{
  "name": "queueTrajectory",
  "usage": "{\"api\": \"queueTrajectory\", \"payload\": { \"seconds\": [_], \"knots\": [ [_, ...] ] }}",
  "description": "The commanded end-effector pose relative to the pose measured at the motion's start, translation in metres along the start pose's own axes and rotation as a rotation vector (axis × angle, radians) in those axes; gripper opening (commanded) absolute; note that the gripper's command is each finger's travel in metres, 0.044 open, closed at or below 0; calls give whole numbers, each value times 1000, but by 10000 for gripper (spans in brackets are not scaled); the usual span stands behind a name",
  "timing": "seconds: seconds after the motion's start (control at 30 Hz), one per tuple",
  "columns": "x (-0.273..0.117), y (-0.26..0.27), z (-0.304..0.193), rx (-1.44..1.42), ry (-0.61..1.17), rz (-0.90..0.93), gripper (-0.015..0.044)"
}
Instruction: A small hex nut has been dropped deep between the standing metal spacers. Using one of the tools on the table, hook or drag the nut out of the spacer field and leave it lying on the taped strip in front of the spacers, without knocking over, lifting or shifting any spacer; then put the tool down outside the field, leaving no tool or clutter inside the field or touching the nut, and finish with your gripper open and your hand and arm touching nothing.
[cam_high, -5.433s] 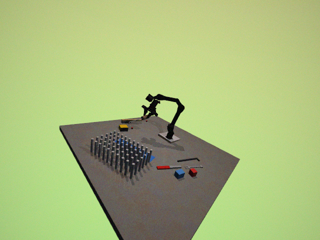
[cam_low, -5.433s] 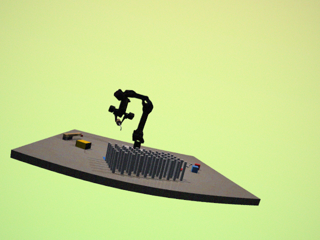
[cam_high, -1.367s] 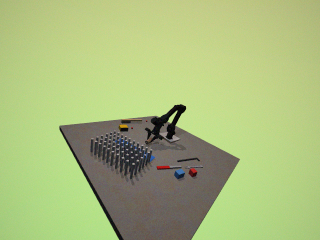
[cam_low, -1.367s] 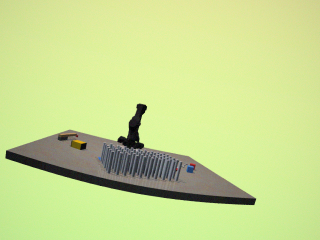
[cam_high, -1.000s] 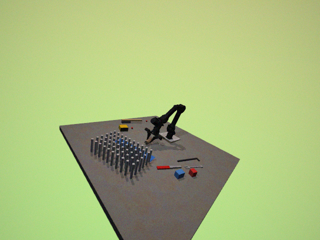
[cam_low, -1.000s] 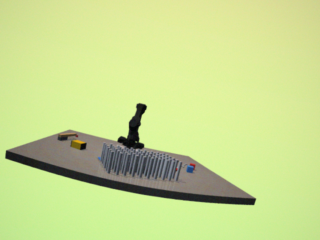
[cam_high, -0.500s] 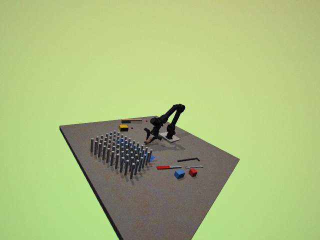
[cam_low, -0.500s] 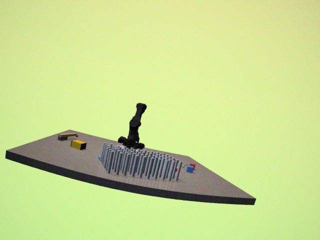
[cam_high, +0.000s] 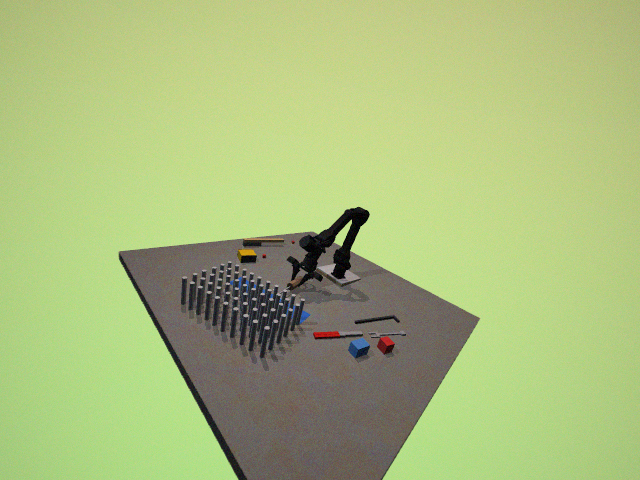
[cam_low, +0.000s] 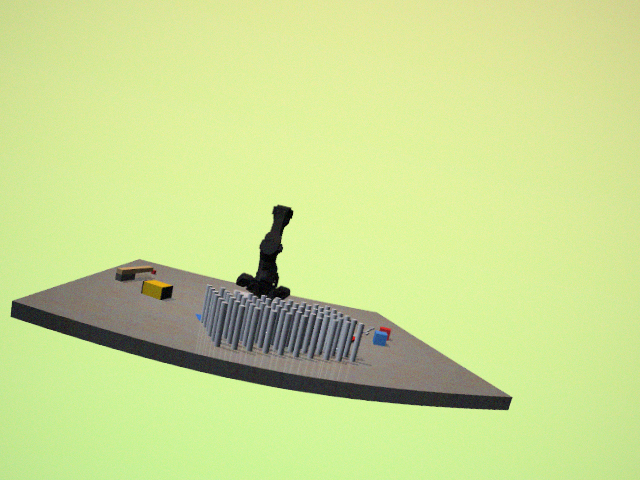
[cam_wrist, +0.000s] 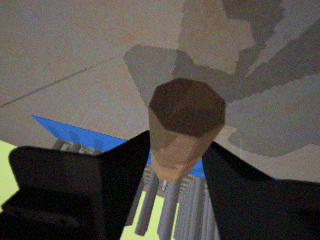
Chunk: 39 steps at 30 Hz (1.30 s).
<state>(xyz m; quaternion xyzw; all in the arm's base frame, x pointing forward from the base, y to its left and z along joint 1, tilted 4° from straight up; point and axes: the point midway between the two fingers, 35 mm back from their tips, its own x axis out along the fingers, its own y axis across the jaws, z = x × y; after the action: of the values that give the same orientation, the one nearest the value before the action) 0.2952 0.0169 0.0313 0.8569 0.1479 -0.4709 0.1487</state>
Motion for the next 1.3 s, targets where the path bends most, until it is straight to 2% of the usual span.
{"api": "queueTrajectory", "payload": {
  "seconds": [0.0, 1.27],
  "knots": [
    [0, 2, -8, 3, 14, 8, 0],
    [13, 2, -29, 3, 17, 8, 0]
  ]
}}
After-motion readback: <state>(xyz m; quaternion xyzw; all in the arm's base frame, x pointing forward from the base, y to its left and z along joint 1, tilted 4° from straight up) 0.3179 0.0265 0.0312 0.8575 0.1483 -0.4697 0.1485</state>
